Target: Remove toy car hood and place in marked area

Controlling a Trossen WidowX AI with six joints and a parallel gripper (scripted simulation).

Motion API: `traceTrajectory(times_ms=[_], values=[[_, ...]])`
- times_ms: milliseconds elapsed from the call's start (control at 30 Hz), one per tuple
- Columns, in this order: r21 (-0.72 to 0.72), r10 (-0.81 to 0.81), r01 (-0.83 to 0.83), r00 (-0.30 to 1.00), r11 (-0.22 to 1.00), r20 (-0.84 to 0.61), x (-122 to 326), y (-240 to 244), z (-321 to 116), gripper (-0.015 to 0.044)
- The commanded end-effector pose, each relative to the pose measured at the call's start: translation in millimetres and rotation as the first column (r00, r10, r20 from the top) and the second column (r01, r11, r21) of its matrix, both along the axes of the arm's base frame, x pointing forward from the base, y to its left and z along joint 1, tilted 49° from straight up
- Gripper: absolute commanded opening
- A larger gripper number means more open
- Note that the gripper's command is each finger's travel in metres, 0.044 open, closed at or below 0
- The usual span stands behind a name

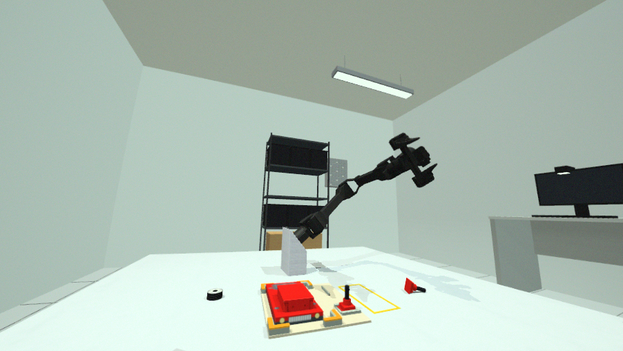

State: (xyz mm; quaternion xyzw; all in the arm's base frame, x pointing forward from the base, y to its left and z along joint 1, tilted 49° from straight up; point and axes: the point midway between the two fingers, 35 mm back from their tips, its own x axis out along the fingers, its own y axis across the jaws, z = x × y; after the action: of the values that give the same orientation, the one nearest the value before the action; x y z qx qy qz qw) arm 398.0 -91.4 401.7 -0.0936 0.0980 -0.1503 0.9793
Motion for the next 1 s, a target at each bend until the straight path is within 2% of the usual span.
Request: traceTrajectory(times_ms=[0, 267, 533, 767, 967], values=[[0.004, 0.028, -0.028, 0.994, 1.000, -0.110, 15, -6, -33, 0.0440], [0.069, 0.102, -0.083, 0.926, 0.994, -0.363, 37, -23, -119, 0.0440], [0.199, 0.215, -0.121, 0.792, 0.973, -0.571, 40, -37, -209, 0.0440], [0.360, 0.333, -0.096, 0.650, 0.928, -0.684, 25, -48, -285, 0.0440], [0.508, 0.452, -0.046, 0.529, 0.860, -0.718, 4, -51, -343, 0.0440]])
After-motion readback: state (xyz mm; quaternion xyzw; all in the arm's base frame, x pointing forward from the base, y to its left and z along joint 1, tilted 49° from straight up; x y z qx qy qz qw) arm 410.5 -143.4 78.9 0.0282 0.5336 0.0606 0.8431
